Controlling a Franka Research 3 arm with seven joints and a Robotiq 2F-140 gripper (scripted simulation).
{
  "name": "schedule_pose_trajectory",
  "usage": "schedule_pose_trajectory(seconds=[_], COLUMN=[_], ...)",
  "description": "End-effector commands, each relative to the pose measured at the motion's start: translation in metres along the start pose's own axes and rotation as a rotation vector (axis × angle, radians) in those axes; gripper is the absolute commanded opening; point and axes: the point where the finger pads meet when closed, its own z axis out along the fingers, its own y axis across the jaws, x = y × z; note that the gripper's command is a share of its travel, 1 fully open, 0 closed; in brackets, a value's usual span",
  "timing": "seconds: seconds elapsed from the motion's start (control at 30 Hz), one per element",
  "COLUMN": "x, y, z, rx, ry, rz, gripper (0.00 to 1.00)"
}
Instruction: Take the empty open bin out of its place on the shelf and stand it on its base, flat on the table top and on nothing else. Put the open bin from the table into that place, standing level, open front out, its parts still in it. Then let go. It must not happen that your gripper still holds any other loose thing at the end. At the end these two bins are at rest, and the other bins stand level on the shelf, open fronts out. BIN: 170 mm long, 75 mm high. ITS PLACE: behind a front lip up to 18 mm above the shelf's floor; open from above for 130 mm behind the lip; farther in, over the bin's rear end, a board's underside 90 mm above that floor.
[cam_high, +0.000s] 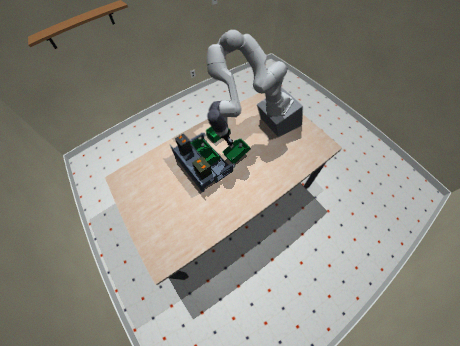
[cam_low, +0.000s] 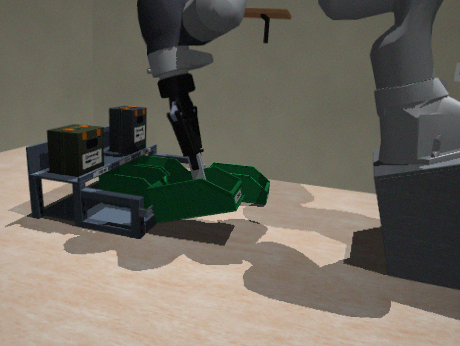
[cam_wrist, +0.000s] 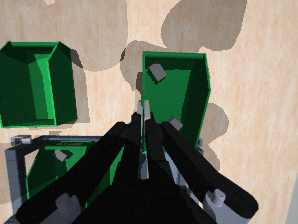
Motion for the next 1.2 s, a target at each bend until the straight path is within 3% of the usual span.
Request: schedule_pose_trajectory(seconds=[0.0,1.17], x=[-0.0024,-0.0070], y=[0.0006,0.0006], z=[-0.0017,-0.0031], rx=[0.001,0.002], ry=[-0.006,-0.006], rz=[-0.004,-0.004], gripper=[0.00,0.00])
